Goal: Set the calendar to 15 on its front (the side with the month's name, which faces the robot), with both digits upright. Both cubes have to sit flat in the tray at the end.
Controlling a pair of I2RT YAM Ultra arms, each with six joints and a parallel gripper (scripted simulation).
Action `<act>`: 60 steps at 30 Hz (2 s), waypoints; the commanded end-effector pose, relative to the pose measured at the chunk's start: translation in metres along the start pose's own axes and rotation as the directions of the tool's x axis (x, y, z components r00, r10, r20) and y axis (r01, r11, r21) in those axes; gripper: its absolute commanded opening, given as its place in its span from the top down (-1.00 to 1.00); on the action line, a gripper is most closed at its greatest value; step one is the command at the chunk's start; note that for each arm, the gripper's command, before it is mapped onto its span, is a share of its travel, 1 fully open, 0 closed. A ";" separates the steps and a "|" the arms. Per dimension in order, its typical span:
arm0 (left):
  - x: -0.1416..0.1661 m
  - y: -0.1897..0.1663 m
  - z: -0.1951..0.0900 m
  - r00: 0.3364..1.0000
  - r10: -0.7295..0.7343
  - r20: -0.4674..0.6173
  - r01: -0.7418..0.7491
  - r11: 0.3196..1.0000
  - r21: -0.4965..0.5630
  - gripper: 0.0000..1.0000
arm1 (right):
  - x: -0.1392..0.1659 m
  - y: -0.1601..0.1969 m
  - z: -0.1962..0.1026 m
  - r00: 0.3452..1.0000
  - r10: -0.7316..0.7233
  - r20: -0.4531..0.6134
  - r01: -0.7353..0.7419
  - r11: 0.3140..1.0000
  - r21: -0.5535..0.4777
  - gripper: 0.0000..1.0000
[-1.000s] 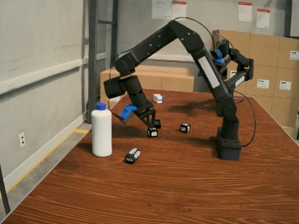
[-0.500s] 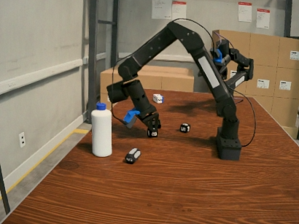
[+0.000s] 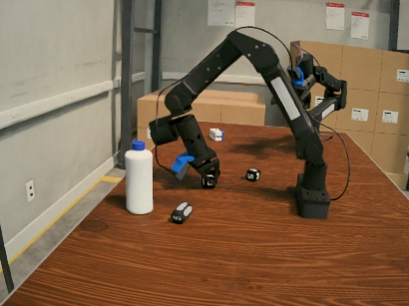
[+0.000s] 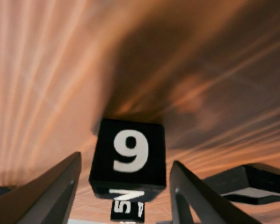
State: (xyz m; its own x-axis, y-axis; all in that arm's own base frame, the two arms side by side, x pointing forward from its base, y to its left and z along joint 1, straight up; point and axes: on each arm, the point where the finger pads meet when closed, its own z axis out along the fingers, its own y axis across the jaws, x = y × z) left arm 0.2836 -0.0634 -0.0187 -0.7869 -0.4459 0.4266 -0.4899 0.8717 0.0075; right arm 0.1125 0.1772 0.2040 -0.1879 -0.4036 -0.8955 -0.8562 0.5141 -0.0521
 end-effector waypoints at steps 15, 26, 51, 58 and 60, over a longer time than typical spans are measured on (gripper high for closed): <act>-0.001 -0.003 -0.001 1.000 0.006 0.015 -0.006 1.000 0.014 0.24 | -0.005 0.000 -0.007 1.000 0.000 0.018 0.000 1.000 -0.002 -1.00; 0.000 -0.004 0.000 1.000 0.005 0.005 -0.005 1.000 0.018 0.49 | -0.005 0.000 -0.007 1.000 0.000 0.018 0.000 1.000 -0.002 -1.00; 0.020 -0.005 -0.058 0.999 0.022 0.041 -0.023 0.999 0.028 0.47 | -0.005 0.000 -0.007 1.000 0.000 0.018 0.000 1.000 -0.002 -1.00; -0.003 0.002 -0.023 0.998 0.023 0.055 -0.024 0.999 0.025 0.47 | -0.005 0.000 -0.007 1.000 0.000 0.018 0.000 1.000 -0.002 -1.00; -0.004 0.006 -0.015 0.999 0.016 0.044 -0.017 1.000 0.018 0.47 | -0.005 0.000 -0.007 1.000 0.000 0.018 0.000 1.000 -0.002 -1.00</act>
State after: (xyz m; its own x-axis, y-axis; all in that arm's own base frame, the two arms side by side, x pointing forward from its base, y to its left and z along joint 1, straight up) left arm 0.2896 -0.0599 0.0073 -0.8062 -0.4384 0.3973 -0.4851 0.8742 -0.0198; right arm 0.1125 0.1772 0.2040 -0.1879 -0.4036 -0.8955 -0.8562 0.5141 -0.0521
